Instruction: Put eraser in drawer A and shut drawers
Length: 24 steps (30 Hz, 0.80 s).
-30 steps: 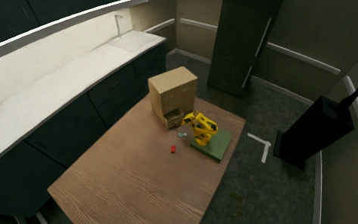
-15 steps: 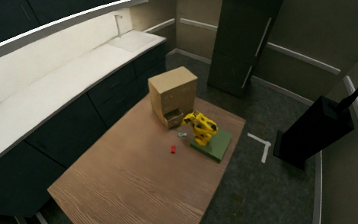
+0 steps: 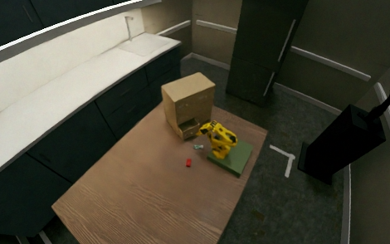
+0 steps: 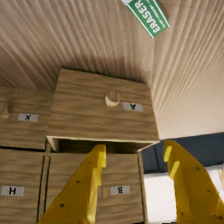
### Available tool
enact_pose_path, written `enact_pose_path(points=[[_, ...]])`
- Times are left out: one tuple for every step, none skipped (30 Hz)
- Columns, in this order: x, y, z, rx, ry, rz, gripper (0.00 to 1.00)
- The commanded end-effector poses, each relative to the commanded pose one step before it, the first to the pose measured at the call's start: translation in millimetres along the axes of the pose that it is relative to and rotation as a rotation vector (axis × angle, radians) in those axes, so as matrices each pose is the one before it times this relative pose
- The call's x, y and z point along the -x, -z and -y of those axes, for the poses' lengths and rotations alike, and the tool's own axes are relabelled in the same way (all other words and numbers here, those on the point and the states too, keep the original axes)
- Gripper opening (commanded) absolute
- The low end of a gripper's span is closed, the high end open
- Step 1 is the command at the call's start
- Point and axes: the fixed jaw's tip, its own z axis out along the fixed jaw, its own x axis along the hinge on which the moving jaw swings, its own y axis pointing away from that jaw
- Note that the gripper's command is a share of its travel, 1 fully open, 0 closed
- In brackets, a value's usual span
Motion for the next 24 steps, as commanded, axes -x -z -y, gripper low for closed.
enact_pose_path(points=[[-12.33,3.909,1.77,-0.00825,0.00322,-0.07852,0.21],[-2.33,0.433,0.01,-0.00028,0.00046,-0.01457,0.21],[-2.33,0.433,0.01,-0.00026,0.00046,-0.01456,0.21],[-2.34,0.435,0.00,-0.00024,0.00046,-0.01457,0.21],[-2.34,0.434,0.00,-0.00022,0.00047,-0.01456,0.21],[-2.35,0.436,0.00,-0.00021,0.00047,-0.01457,0.21],[0.00,0.000,0.00,0.00000,0.00000,0.00001,0.21],[0.00,0.000,0.00,0.00000,0.00000,-0.00001,0.21],[0.00,0.000,0.00,0.00000,0.00000,0.00001,0.21],[0.00,0.000,0.00,0.00000,0.00000,0.00000,0.21],[0.00,0.000,0.00,0.00000,0.00000,0.00000,0.21],[0.19,0.004,-0.13,0.00047,-0.02499,-0.00003,0.21],[0.19,0.003,-0.13,0.00047,-0.02498,-0.00003,0.21],[0.18,0.004,-0.13,0.00047,-0.02499,-0.00005,0.21],[0.18,0.003,-0.13,0.00047,-0.02498,-0.00005,0.21],[0.18,0.004,-0.13,0.00046,-0.02499,-0.00008,0.21],[0.18,0.003,-0.13,0.00047,-0.02498,-0.00008,0.21],[0.17,0.004,-0.13,0.00046,-0.02499,-0.00010,0.21],[0.17,0.003,-0.13,0.00046,-0.02498,-0.00010,0.21],[0.16,0.004,-0.12,0.00045,-0.02499,-0.00012,0.21],[0.16,0.003,-0.12,0.00046,-0.02498,-0.00012,0.21],[0.16,0.004,-0.12,0.00045,-0.02499,-0.00014,0.21],[0.16,0.003,-0.12,0.00045,-0.02498,-0.00014,0.21],[0.15,0.004,-0.12,0.00044,-0.02499,-0.00017,0.21]])
